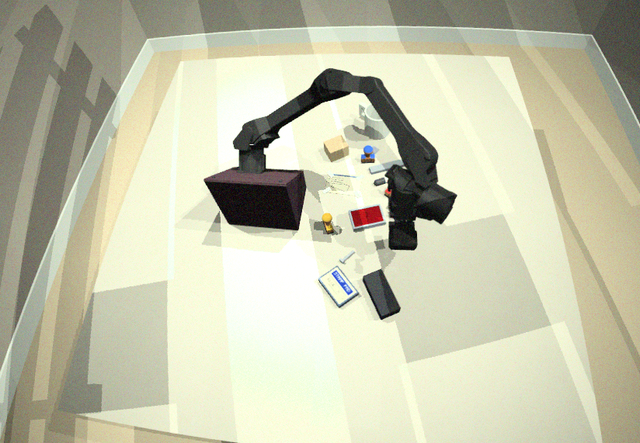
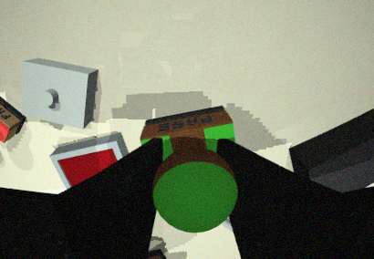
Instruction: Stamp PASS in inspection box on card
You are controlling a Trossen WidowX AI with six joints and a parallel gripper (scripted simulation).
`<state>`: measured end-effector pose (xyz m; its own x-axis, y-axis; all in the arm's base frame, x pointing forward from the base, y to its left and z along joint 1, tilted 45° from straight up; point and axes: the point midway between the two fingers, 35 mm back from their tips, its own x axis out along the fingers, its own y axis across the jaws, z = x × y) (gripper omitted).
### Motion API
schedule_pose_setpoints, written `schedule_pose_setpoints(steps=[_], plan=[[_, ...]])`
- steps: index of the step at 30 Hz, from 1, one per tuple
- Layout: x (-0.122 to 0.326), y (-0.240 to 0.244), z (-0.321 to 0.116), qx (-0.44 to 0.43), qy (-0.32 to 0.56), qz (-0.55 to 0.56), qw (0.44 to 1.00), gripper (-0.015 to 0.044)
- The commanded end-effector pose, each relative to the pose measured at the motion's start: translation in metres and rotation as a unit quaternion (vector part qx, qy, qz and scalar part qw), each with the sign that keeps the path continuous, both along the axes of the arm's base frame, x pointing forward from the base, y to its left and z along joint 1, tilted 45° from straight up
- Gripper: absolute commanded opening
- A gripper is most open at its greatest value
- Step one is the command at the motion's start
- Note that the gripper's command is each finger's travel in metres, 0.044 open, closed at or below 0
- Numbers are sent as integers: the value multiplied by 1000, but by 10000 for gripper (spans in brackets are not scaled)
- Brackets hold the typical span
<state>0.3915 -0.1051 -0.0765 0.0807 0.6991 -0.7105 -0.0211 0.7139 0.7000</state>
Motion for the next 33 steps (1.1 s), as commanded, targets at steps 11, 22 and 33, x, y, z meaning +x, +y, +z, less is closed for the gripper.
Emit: schedule_pose_setpoints(steps=[11,22,33], plan=[[-1,-7,5,-3,-2,1,1000,0],[-2,-10,9,-3,-2,1,1000,0],[-18,-1,21,-3,-1,1,1000,0]])
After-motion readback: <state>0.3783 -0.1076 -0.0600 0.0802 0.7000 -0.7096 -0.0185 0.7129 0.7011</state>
